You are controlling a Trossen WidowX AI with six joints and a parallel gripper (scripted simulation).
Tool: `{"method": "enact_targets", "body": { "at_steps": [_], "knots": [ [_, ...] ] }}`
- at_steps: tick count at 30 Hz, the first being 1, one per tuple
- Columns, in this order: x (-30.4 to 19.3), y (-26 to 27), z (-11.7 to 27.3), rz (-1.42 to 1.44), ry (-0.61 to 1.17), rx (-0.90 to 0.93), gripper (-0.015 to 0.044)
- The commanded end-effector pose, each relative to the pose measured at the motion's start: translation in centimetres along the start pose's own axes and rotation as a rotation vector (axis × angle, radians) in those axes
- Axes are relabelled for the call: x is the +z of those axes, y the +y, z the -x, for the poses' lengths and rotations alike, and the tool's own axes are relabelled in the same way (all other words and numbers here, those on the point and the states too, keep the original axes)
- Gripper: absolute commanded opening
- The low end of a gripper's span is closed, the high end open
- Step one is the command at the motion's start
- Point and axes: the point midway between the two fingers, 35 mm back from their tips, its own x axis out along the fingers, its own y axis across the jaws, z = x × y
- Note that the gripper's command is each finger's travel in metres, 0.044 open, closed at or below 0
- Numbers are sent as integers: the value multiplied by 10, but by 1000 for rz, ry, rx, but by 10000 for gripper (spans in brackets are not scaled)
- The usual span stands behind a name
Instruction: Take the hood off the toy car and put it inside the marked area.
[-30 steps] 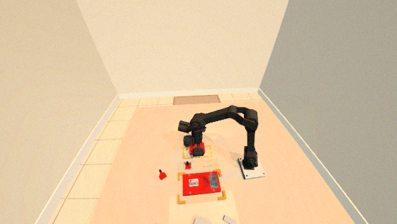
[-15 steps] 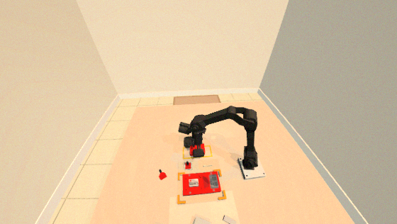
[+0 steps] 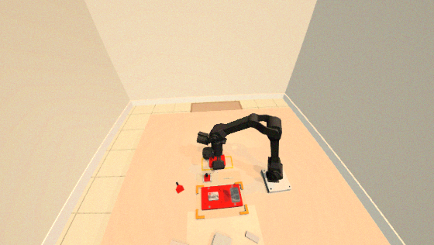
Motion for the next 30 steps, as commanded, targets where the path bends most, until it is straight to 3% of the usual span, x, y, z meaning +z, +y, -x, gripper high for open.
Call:
{"method": "enact_targets", "body": {
  "at_steps": [1, 21, 30],
  "knots": [
    [0, -1, -2, 5, -2, -4, 0],
    [0, -1, -12, 5, -1, -4, 0],
    [0, 0, -10, 0, 0, 0, 236]
  ]
}}
